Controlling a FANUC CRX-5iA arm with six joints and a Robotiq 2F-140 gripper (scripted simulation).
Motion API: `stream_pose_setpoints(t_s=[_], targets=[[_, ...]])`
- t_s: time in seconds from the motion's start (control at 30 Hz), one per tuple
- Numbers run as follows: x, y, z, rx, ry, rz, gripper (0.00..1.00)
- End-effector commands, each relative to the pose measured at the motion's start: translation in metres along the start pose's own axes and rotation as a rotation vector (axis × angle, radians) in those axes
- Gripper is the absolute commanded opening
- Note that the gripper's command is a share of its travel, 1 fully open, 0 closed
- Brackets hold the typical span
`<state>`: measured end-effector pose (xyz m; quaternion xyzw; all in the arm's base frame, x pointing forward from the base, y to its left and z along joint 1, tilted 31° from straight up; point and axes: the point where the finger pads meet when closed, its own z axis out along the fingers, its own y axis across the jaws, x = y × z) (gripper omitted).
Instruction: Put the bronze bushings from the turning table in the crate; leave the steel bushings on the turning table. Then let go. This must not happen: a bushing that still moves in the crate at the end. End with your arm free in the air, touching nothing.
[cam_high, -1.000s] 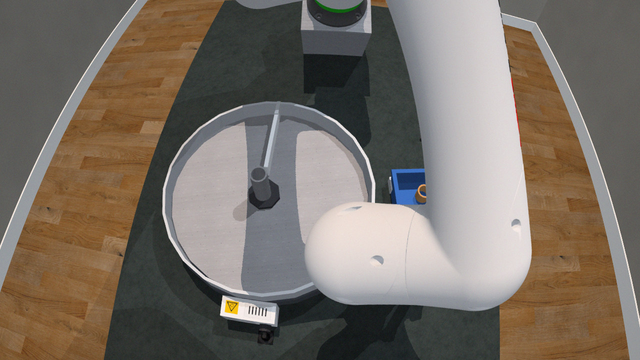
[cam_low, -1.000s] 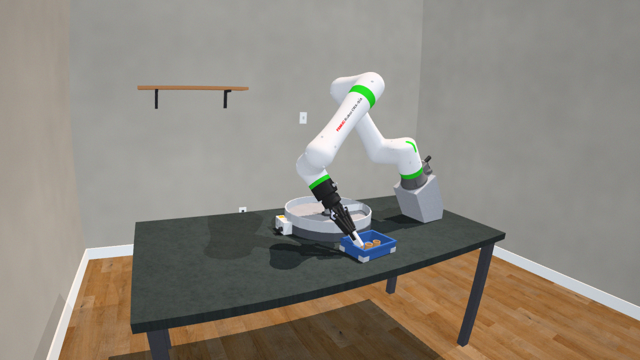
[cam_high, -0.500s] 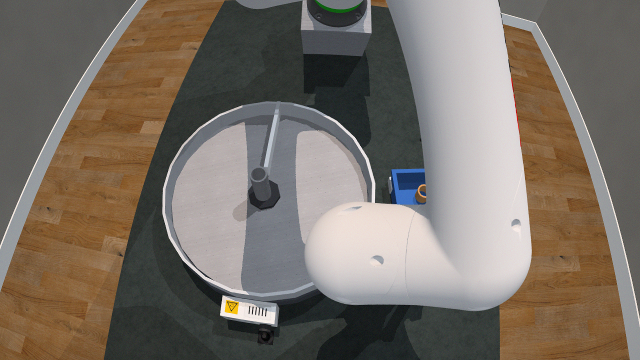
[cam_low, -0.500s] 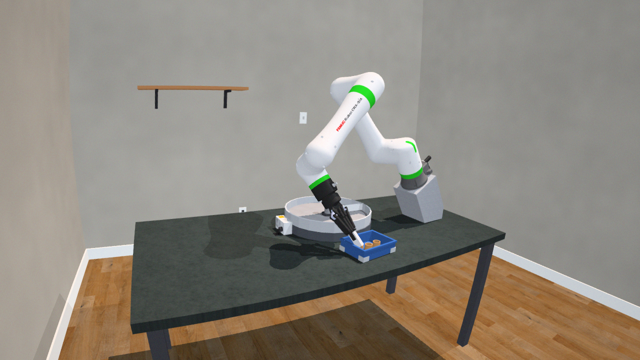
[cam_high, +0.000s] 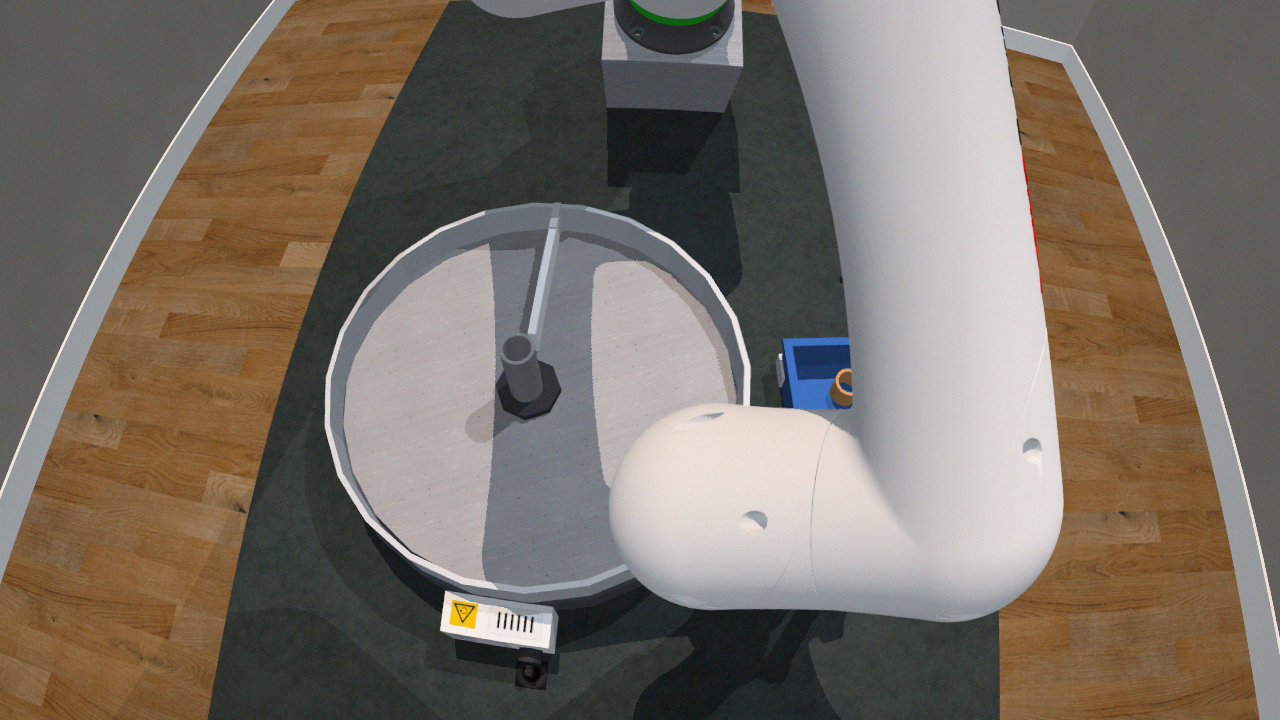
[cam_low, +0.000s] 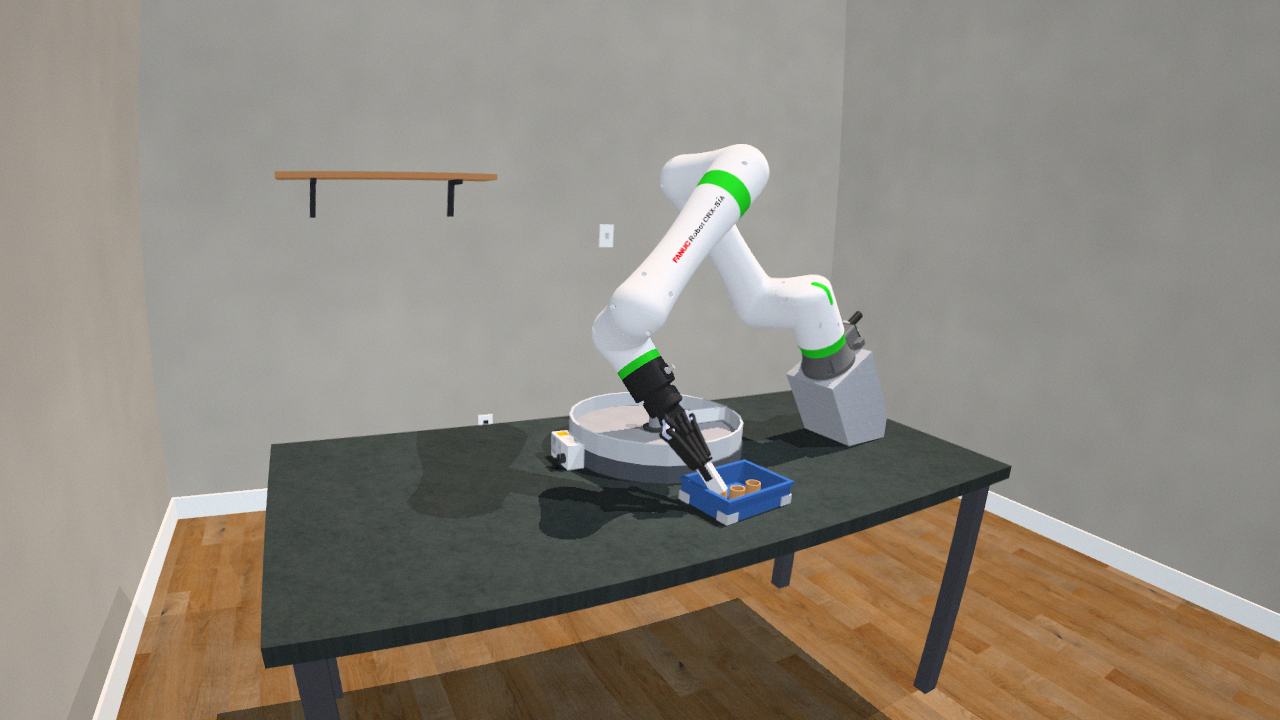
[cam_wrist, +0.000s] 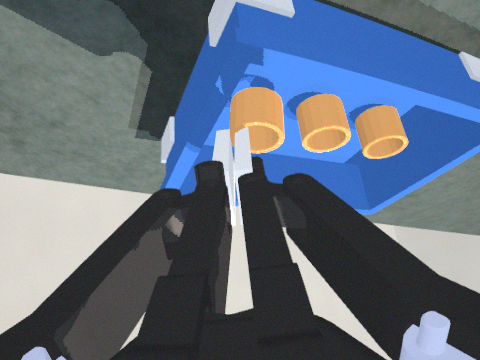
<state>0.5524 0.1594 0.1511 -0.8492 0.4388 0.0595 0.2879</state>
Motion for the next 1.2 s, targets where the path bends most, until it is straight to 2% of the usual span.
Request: stream_pose_setpoints(t_s=[0.0, 1.17], targets=[[0.0000, -0.0002, -0.0001, 0.000, 0.000, 0.000, 0.00], [0.0038, -0.0002, 0.0045, 0.000, 0.000, 0.000, 0.00]])
